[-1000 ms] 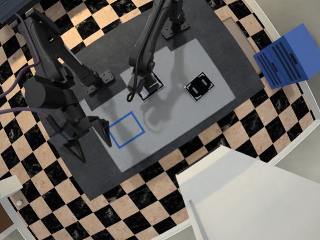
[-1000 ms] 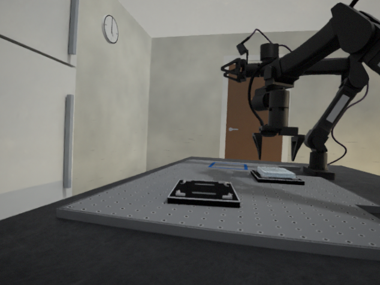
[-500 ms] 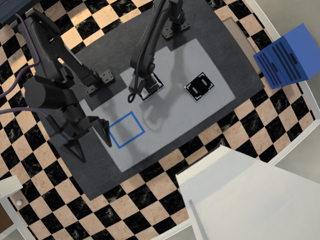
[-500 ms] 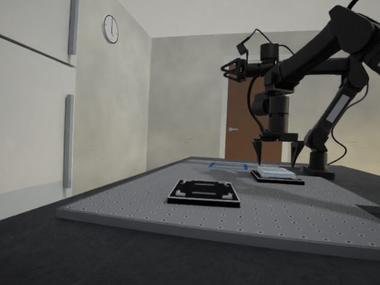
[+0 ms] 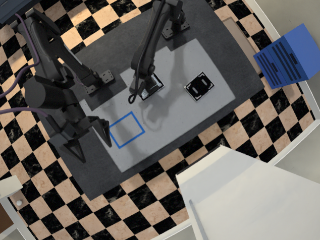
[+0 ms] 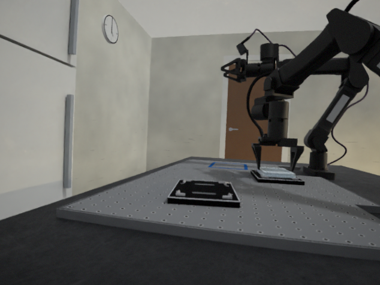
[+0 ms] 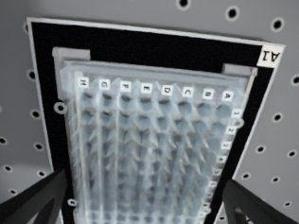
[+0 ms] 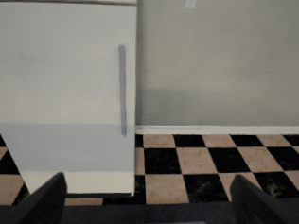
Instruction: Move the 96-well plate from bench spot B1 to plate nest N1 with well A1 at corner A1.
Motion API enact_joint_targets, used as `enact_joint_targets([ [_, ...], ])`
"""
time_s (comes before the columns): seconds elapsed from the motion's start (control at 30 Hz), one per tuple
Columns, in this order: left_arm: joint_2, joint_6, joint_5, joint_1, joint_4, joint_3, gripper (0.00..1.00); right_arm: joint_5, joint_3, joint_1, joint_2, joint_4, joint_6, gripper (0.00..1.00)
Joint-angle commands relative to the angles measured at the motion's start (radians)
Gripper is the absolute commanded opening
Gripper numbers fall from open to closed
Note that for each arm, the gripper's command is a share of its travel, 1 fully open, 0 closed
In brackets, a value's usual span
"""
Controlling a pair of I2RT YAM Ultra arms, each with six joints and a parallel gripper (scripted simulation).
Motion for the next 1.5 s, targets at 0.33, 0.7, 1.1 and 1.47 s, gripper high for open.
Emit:
enact_joint_targets([
  [0.33,0.000,0.002,-0.001,-0.004,0.004,-0.001,0.87,0.006,0.028,-0.003,-0.003,0.017,0.007,1.00],
  [0.7,0.012,0.011,-0.001,-0.002,-0.007,0.007,0.77,0.006,0.028,-0.003,-0.003,0.017,0.007,1.00],
  [1.1,-0.021,0.010,-0.001,-0.001,-0.153,0.142,0.77,0.006,0.028,-0.003,-0.003,0.017,0.007,1.00],
  [1.47,-0.070,0.149,-0.003,0.072,-0.093,0.063,0.77,0.005,0.027,-0.001,-0.003,0.017,0.015,1.00],
])
